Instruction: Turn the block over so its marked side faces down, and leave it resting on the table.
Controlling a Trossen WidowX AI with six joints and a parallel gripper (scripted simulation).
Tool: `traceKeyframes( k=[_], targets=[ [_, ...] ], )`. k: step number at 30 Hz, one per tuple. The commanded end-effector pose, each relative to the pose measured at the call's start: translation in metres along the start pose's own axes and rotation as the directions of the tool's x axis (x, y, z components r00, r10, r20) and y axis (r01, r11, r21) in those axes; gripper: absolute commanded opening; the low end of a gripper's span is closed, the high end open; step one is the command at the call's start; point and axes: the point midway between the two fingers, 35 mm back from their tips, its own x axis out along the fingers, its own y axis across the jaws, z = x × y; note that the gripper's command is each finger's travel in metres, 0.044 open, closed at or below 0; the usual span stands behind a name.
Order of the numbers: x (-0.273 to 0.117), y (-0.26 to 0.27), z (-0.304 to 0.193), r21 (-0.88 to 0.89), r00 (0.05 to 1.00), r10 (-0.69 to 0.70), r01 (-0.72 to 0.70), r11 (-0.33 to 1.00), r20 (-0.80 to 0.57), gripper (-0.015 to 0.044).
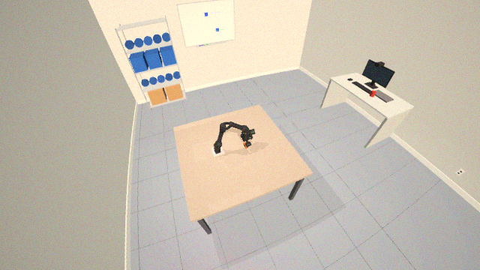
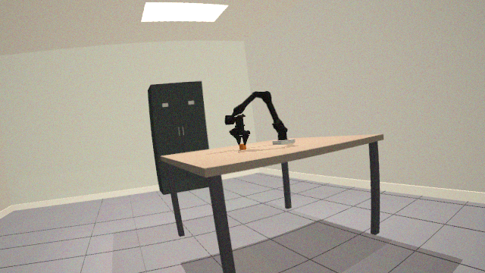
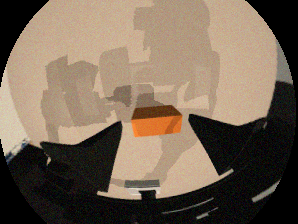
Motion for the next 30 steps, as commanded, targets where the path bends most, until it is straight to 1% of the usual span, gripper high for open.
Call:
traceKeyframes(
  k=[1, 2, 8, 29, 30],
  targets=[
    [0.0089, -0.0001, -0.0027, 0.005, 1.000, -0.003, 0.003, 1.000, -0.011, 0.0440],
    [0.0091, -0.0001, -0.0027, 0.005, 1.000, -0.003, 0.003, 1.000, -0.011, 0.0440],
    [0.0091, -0.0001, -0.0027, 0.005, 1.000, -0.003, 0.003, 1.000, -0.011, 0.0282],
    [0.0091, -0.0001, -0.0027, 0.005, 1.000, -0.003, 0.003, 1.000, -0.011, 0.0142],
    [0.0082, -0.0001, -0.0027, 0.005, 1.000, -0.003, 0.003, 1.000, -0.011, 0.0116]
  ],
)
